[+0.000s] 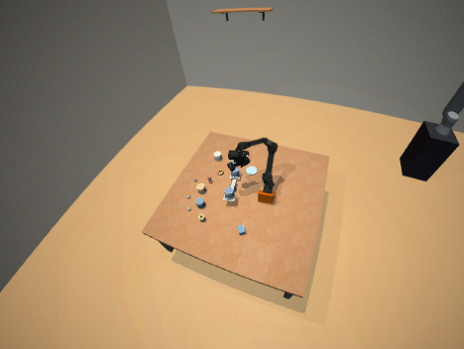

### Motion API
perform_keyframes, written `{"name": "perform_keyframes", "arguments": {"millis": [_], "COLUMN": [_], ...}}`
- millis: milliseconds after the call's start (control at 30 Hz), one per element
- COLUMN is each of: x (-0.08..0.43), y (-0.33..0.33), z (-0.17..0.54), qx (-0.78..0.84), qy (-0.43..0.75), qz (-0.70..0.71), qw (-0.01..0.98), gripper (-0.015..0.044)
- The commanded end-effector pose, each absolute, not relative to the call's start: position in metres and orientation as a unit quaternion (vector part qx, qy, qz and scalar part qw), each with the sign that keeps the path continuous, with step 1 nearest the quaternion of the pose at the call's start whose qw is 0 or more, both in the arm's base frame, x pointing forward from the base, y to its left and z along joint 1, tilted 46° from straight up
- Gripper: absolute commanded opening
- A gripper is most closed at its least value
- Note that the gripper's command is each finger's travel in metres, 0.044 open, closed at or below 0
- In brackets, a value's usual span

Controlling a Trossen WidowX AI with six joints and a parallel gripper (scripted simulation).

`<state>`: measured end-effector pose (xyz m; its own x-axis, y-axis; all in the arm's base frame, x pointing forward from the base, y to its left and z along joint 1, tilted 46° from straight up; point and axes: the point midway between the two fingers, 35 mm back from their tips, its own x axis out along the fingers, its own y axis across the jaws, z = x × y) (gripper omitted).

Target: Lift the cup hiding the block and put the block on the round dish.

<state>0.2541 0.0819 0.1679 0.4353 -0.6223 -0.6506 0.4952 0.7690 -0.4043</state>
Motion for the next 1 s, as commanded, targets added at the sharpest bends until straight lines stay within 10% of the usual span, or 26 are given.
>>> {"name": "perform_keyframes", "arguments": {"millis": [0,967], "x": [0.267,0.323], "y": [0.071,-0.009], "z": [0.170,0.174], "qx": [-0.027,0.207], "qy": [0.409,0.317], "qz": [-0.375,-0.583], "qw": [0.831,0.719], "gripper": [0.0440,0.0440]}}
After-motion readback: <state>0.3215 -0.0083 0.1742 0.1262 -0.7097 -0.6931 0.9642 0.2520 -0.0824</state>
